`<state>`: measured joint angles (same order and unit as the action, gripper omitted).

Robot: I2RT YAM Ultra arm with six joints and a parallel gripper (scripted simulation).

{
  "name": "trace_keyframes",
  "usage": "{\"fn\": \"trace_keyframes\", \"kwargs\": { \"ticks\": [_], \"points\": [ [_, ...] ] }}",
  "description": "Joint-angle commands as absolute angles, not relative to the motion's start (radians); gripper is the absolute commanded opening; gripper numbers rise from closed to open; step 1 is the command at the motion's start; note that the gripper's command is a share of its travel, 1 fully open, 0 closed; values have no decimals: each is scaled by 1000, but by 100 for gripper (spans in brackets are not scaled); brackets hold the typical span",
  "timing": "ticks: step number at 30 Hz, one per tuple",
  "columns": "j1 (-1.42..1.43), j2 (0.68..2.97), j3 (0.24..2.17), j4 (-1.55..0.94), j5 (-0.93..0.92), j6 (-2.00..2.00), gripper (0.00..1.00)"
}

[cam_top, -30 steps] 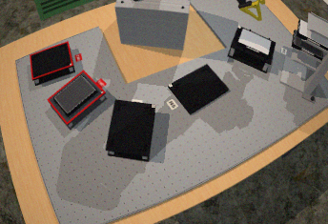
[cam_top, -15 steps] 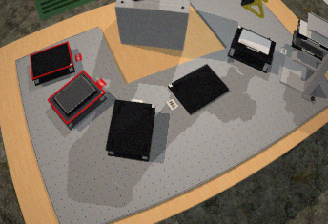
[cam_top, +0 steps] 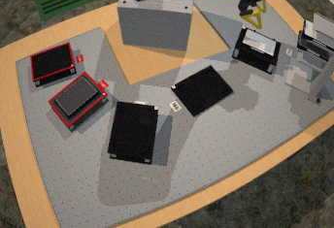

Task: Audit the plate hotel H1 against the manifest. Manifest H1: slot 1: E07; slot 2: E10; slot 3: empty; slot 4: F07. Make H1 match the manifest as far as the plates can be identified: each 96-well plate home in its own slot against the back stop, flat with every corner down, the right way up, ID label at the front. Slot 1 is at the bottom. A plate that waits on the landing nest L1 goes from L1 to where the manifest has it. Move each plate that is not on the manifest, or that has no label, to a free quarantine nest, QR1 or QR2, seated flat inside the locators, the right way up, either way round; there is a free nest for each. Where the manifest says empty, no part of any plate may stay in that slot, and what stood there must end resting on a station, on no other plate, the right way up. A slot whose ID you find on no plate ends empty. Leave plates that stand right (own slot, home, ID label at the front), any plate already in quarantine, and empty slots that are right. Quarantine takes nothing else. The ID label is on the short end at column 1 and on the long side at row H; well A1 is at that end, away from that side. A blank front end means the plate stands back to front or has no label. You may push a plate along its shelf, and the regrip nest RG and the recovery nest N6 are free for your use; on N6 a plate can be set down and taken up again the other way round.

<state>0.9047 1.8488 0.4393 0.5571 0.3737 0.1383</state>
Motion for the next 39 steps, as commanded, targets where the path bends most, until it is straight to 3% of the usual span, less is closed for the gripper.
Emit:
{"fn": "trace_keyframes", "kwargs": {
  "ticks": [1, 9, 39],
  "points": [
    [897, 1898, 422, 681, 364, 122, 100],
    [883, 2001, 428, 791, 357, 112, 100],
    [897, 1966, 429, 791, 362, 113, 100]
  ]
}}
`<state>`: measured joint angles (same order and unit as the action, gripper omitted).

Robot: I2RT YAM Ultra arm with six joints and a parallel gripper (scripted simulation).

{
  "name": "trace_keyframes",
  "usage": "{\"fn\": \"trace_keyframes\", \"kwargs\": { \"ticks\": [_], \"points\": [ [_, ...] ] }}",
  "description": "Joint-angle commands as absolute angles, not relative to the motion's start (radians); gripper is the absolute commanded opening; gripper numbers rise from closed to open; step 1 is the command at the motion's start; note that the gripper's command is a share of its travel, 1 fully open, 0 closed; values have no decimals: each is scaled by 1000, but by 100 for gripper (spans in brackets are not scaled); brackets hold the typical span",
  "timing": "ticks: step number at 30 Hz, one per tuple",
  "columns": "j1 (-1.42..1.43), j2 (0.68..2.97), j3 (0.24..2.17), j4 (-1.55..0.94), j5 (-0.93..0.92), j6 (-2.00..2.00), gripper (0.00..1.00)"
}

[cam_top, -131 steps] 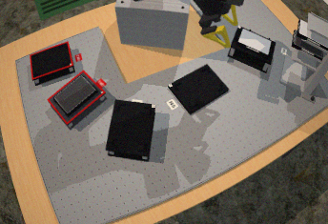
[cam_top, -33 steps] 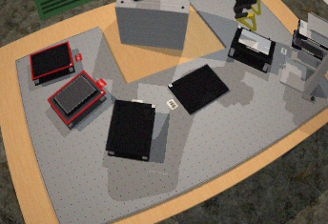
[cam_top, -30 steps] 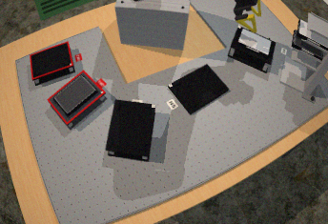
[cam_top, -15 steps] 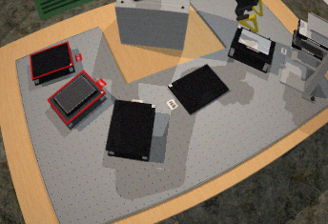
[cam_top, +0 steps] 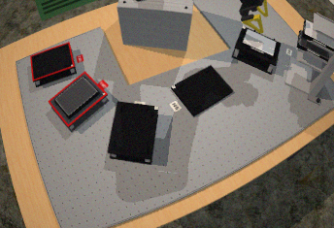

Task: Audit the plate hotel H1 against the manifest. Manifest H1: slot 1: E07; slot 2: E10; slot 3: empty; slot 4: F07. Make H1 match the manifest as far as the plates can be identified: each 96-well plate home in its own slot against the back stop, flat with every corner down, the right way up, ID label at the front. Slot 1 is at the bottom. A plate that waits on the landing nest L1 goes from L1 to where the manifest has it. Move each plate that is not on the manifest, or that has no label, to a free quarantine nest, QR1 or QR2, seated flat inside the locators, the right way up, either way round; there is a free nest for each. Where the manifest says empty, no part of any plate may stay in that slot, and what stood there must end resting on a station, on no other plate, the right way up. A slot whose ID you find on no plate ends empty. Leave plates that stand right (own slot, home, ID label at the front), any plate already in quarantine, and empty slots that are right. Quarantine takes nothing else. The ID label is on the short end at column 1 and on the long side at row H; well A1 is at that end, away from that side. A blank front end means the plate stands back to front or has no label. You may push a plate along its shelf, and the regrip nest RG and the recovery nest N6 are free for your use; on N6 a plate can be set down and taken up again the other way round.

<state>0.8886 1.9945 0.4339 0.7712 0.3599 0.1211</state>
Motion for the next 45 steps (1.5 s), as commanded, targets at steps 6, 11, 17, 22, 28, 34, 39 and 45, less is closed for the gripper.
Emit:
{"fn": "trace_keyframes", "kwargs": {
  "ticks": [6, 11, 17, 22, 28, 34, 39, 45],
  "points": [
    [897, 1966, 429, 791, 362, 113, 100],
    [897, 1966, 429, 791, 362, 113, 100],
    [897, 1966, 429, 791, 362, 113, 100],
    [897, 1966, 429, 791, 362, 113, 100],
    [897, 1966, 429, 791, 362, 113, 100],
    [897, 1966, 429, 791, 362, 113, 100],
    [897, 1966, 429, 791, 362, 113, 100],
    [874, 2068, 444, 859, 350, 107, 100]
  ]
}}
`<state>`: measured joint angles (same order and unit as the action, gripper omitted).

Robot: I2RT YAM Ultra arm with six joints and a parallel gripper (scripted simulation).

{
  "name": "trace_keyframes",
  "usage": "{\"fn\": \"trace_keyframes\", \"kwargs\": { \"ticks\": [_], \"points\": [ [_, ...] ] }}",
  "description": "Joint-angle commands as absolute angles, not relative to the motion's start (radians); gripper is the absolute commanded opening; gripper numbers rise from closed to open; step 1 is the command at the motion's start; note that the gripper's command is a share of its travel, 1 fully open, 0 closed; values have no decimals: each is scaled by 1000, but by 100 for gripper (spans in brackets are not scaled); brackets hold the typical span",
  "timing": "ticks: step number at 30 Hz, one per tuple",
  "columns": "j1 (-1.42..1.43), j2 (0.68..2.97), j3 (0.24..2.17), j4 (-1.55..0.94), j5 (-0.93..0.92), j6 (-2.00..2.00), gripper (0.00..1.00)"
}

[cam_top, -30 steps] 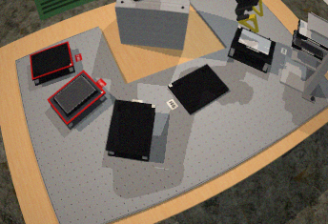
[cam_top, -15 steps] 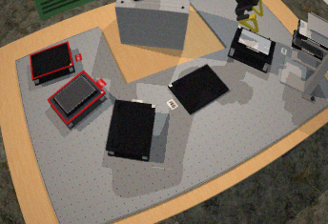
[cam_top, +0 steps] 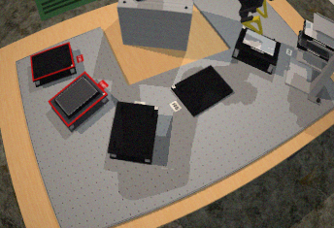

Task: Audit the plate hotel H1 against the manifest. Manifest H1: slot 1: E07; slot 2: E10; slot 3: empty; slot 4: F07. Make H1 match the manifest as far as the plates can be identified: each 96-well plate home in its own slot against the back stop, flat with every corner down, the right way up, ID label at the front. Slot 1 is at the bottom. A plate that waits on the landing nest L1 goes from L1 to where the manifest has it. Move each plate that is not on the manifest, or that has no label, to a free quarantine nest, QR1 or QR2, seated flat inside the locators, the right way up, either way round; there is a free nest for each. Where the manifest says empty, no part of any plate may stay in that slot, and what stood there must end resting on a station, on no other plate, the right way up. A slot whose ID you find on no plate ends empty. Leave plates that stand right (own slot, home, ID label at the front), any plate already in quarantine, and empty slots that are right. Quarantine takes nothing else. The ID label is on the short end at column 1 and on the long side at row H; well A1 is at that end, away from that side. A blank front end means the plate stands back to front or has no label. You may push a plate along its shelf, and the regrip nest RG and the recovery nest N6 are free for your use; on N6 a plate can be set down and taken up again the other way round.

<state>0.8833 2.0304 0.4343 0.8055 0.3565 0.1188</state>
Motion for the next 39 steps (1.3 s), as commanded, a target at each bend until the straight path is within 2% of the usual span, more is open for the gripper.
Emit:
{"fn": "trace_keyframes", "kwargs": {
  "ticks": [1, 10, 18, 39],
  "points": [
    [872, 2088, 453, 878, 348, 105, 100],
    [854, 2225, 473, 1005, 335, 92, 100],
    [871, 2187, 457, 1003, 342, 93, 100],
    [887, 2318, 382, 1142, 357, 114, 100]
  ]
}}
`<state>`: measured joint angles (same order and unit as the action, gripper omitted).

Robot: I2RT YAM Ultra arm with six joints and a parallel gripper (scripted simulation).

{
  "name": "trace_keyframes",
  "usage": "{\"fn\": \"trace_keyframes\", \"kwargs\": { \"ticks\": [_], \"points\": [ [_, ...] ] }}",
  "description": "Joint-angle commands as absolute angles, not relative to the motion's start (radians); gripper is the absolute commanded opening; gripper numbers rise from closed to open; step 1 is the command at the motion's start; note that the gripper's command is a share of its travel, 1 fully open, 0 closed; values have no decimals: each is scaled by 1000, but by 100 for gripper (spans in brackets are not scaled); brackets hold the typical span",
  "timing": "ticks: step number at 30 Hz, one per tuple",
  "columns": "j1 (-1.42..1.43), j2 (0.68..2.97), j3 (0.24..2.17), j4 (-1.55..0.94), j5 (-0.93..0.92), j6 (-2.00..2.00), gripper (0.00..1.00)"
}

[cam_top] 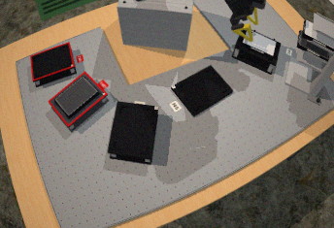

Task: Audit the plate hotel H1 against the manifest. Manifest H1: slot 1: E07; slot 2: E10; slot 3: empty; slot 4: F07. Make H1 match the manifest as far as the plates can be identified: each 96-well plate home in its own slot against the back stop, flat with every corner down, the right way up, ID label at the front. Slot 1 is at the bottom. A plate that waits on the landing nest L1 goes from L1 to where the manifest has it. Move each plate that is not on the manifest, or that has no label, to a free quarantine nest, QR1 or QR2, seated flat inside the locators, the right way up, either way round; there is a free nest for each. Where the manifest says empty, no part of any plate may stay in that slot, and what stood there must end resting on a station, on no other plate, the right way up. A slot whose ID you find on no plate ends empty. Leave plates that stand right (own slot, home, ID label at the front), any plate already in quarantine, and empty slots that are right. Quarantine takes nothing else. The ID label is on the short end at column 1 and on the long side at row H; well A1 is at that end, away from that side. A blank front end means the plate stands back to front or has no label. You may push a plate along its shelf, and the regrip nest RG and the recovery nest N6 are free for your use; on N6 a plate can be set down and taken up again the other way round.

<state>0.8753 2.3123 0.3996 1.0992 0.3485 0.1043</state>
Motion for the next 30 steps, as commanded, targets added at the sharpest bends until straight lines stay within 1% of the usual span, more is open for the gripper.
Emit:
{"fn": "trace_keyframes", "kwargs": {
  "ticks": [1, 2, 17, 19, 30],
  "points": [
    [884, 2295, 400, 1150, 356, 114, 100],
    [887, 2330, 381, 1159, 358, 115, 100],
    [900, 2416, 347, 1271, 366, 124, 100],
    [889, 2429, 391, 1283, 363, 123, 100],
    [879, 2493, 401, 1338, 354, 114, 100]
  ]
}}
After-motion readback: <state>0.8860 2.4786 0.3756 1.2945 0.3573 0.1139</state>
